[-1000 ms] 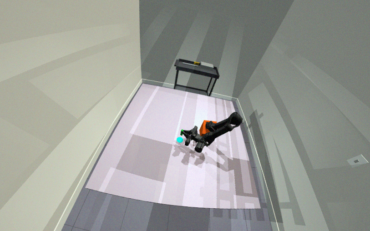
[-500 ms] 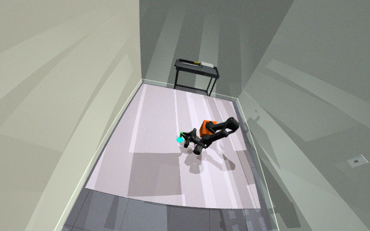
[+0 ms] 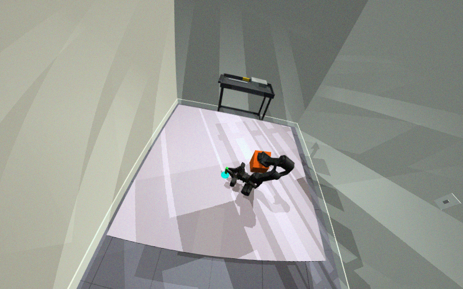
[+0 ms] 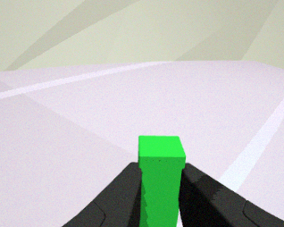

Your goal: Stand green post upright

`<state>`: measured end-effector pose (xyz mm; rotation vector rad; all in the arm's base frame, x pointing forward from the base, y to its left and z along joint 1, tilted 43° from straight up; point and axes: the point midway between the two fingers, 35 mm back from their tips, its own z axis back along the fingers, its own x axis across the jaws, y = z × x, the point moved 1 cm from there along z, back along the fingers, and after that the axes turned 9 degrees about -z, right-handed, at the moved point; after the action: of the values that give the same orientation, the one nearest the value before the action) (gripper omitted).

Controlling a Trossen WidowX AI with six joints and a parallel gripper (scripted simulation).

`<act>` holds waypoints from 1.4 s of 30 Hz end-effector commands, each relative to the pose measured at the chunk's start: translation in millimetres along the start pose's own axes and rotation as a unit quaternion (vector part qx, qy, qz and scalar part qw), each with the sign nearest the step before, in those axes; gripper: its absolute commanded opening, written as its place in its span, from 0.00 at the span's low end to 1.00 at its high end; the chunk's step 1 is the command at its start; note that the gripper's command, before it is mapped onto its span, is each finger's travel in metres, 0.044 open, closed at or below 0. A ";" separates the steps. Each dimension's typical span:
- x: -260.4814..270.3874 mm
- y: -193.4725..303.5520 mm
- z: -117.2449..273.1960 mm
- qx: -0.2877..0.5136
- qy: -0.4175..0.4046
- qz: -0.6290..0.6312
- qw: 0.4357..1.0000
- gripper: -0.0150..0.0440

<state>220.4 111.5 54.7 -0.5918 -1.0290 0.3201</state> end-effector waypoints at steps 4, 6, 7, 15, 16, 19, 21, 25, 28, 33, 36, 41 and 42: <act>-0.7 10.6 -1.4 -0.002 -0.002 -0.004 1.000 0.29; -1.1 15.6 -2.5 -0.001 -0.001 -0.003 1.000 0.29; -1.4 18.1 -3.1 -0.001 -0.001 -0.002 1.000 0.29; -2.3 24.2 -4.5 0.000 0.000 0.000 1.000 0.29; -2.3 24.2 -4.5 0.000 0.000 0.000 1.000 0.29; -2.3 24.2 -4.5 0.000 0.000 0.000 1.000 0.29; -2.3 24.2 -4.5 0.000 0.000 0.000 1.000 0.29; -2.3 24.2 -4.5 0.000 0.000 0.000 1.000 0.47; -2.3 24.2 -4.5 0.000 0.000 0.000 1.000 0.60; -2.3 24.2 -4.5 0.000 0.000 0.000 1.000 0.83; -2.3 24.2 -4.5 0.000 0.000 0.000 1.000 0.93; 2.6 12.0 -3.4 0.000 0.001 -0.001 1.000 0.93; 3.8 8.4 -3.0 0.001 0.002 -0.002 1.000 0.93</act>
<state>224.8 125.4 43.2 -0.5881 -1.0314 0.3130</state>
